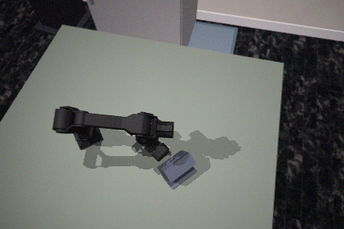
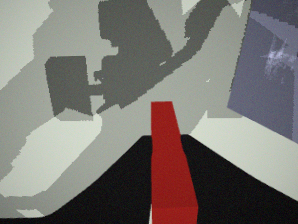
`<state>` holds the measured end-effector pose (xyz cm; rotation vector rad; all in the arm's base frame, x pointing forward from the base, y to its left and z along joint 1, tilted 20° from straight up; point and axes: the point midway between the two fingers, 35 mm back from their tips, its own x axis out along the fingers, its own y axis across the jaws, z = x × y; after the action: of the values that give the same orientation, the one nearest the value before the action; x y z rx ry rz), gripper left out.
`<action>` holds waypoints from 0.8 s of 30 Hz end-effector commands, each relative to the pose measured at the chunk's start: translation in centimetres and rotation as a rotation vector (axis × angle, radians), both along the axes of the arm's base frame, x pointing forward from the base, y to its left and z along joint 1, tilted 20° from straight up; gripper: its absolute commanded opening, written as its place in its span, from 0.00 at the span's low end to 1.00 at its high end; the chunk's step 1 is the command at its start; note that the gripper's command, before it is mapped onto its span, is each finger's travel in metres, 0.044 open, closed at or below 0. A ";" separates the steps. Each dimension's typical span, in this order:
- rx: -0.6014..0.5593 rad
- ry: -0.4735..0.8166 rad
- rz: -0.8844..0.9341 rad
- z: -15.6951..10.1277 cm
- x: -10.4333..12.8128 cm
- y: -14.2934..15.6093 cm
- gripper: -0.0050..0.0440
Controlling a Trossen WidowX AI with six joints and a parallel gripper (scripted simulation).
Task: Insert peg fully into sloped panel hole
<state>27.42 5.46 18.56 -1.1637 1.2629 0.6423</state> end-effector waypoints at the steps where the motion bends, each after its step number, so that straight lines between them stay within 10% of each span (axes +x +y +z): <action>1: -0.030 0.007 0.137 0.6 0.1 0.5 0.10; 24: -0.222 0.160 0.828 0.0 -0.2 2.7 0.10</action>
<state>27.16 7.77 18.02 -1.7794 1.0326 1.1764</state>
